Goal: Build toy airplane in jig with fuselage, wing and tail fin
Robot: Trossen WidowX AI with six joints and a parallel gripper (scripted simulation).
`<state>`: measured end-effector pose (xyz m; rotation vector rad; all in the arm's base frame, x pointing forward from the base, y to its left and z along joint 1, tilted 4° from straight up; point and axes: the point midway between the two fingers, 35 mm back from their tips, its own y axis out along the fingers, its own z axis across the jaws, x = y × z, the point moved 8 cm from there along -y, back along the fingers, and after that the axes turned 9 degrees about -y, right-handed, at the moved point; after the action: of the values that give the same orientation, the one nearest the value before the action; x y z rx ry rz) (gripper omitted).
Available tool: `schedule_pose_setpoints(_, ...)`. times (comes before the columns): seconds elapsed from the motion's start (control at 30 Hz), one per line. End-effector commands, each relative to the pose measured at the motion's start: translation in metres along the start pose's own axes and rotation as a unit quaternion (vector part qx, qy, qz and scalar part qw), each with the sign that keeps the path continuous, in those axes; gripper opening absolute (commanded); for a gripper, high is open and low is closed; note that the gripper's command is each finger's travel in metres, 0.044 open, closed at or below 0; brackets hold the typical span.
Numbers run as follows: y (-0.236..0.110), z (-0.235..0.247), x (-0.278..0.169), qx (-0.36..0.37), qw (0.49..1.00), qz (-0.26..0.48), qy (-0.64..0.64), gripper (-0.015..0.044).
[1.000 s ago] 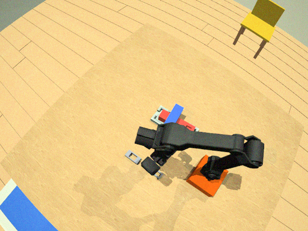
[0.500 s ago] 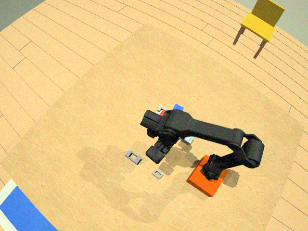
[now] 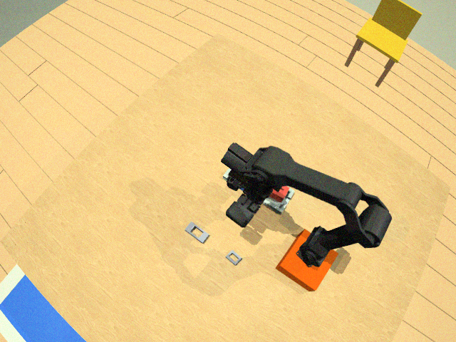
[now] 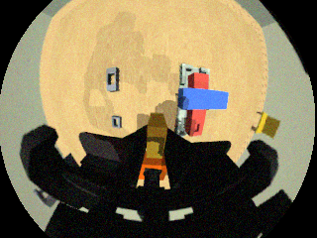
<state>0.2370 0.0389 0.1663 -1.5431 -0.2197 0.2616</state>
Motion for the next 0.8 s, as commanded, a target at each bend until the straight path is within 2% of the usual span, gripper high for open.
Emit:
schedule_pose_setpoints(0.0, 0.003, -0.011, -0.002, -0.003, 1.0, 0.0, -0.007, 0.0)
schedule_pose_setpoints(0.77, 0.017, -0.081, -0.025, -0.006, 0.999, 0.008, -0.044, 0.0)
